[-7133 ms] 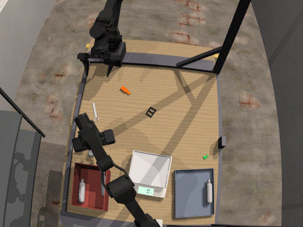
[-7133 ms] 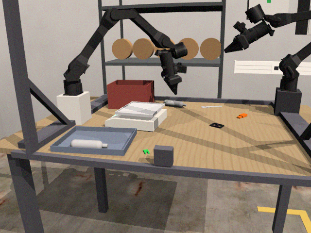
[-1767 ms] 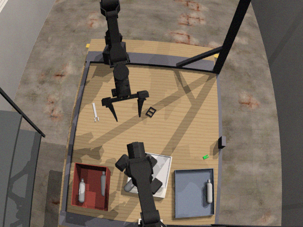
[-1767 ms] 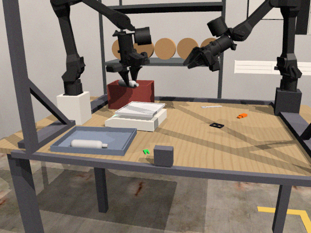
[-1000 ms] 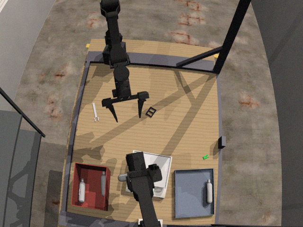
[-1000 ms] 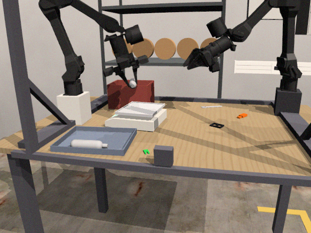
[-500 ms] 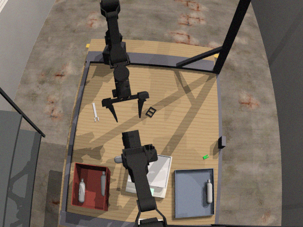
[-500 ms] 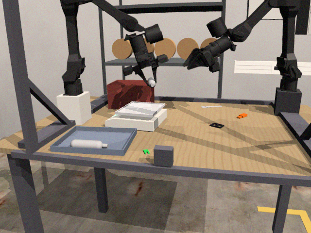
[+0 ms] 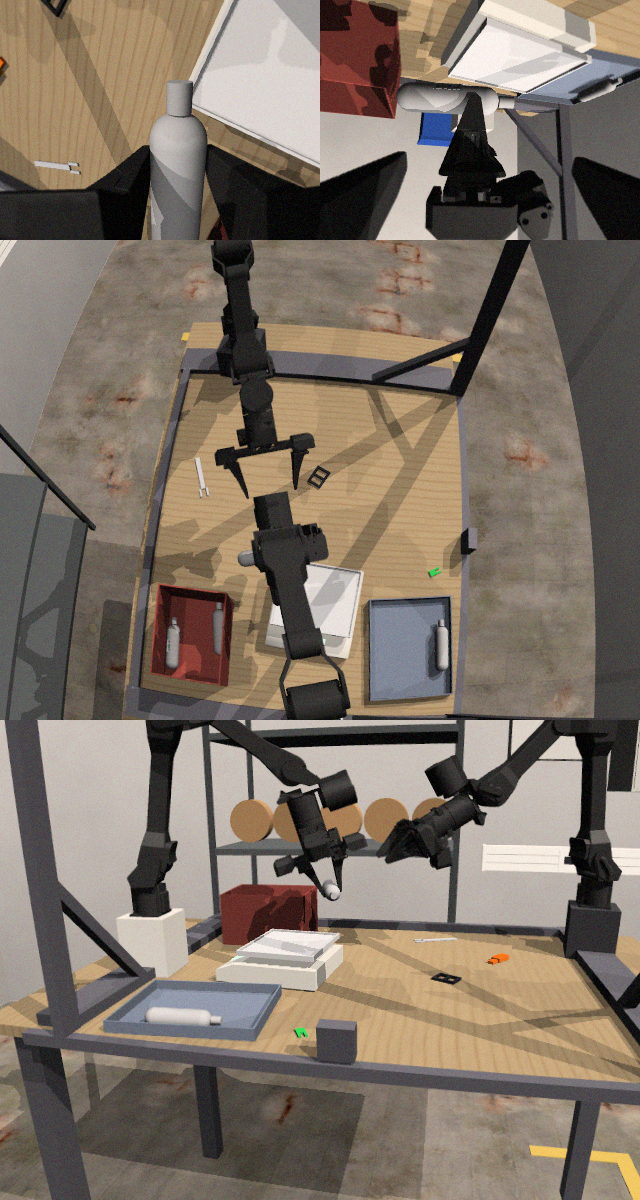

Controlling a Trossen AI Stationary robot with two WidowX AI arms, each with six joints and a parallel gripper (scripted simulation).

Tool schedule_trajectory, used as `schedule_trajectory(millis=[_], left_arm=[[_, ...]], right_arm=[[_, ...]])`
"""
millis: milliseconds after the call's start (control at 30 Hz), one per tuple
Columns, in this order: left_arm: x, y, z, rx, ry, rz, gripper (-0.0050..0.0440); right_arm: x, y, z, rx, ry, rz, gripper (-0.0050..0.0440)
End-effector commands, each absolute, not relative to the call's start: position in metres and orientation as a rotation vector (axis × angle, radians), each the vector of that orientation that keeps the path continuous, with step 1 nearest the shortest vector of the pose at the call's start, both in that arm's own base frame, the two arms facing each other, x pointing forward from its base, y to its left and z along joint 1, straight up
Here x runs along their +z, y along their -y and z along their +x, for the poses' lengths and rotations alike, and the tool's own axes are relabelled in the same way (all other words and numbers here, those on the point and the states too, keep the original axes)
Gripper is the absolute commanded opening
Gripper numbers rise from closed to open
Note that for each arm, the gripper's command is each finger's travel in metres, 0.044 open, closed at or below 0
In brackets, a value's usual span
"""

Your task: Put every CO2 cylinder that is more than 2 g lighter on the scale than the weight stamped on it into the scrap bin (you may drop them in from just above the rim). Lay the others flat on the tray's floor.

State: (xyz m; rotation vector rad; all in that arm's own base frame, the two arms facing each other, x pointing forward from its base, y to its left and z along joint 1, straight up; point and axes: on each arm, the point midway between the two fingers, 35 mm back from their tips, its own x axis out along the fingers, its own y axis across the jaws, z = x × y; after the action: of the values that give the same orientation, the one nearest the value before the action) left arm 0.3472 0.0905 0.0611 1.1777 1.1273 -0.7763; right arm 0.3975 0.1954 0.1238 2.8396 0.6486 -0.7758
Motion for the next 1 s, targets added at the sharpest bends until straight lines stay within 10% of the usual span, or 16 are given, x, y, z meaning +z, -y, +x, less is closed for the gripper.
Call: schedule_trajectory(millis=[0,967], left_arm=[[0.069,-0.095,0.354,-0.759,-1.112,1.19,-0.005],[0.047,-0.086,0.327,-0.455,-0.841,1.356,-0.005]], right_arm=[[0.134,-0.197,0.4,-0.742,-0.653,2.857,0.044],[0.134,-0.197,0.4,-0.742,-0.653,2.857,0.044]])
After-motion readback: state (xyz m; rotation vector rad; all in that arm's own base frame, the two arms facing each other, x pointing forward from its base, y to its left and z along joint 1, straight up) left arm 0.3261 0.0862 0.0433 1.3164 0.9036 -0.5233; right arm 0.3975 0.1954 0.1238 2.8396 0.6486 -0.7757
